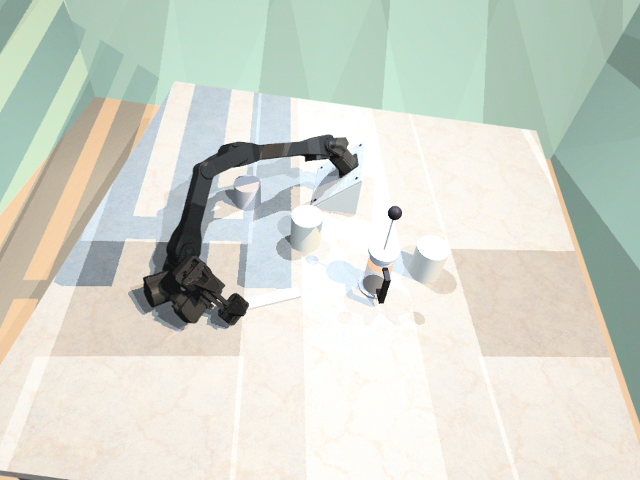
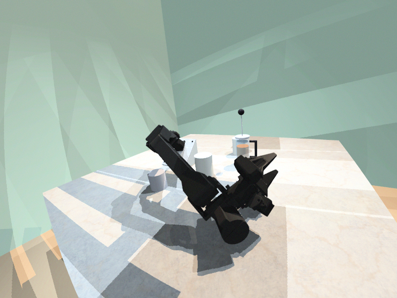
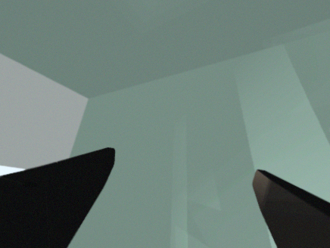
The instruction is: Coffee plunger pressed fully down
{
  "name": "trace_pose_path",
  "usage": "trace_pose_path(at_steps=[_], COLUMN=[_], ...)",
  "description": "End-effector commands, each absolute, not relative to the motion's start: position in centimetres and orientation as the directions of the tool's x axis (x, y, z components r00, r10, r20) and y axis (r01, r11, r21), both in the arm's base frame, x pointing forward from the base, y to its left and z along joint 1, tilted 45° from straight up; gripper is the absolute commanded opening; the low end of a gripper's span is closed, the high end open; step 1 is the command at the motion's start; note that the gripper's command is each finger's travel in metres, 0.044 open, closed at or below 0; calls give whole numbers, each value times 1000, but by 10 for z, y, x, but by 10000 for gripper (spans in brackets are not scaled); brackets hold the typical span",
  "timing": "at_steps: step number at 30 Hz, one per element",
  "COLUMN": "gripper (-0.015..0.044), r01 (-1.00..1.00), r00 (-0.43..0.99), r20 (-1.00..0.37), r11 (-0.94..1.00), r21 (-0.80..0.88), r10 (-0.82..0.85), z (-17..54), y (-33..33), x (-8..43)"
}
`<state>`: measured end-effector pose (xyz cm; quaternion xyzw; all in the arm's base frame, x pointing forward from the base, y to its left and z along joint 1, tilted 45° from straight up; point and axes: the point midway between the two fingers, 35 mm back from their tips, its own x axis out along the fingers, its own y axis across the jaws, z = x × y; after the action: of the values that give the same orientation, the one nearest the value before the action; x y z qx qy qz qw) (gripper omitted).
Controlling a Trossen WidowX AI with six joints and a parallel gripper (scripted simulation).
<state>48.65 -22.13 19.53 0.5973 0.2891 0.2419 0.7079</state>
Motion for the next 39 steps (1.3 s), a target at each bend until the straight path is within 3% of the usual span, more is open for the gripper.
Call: trace_pose_path(at_steps=[1,6,13,19,24,31,39], gripper=[426,440,440,440,440,440,440], r01=[7,55,139,111,27,-128,-163], r00=[715,693,600,514,489,585,782], r20=[-128,-238,-517,-749,-851,-802,-542], r11=[176,280,556,833,972,963,738], r21=[984,959,819,541,235,-238,-655], r10=[688,680,611,418,193,-120,-308], z=[194,180,144,111,95,99,130], y=[-219,-176,-60,39,104,160,192], x=[488,506,523,504,464,397,321])
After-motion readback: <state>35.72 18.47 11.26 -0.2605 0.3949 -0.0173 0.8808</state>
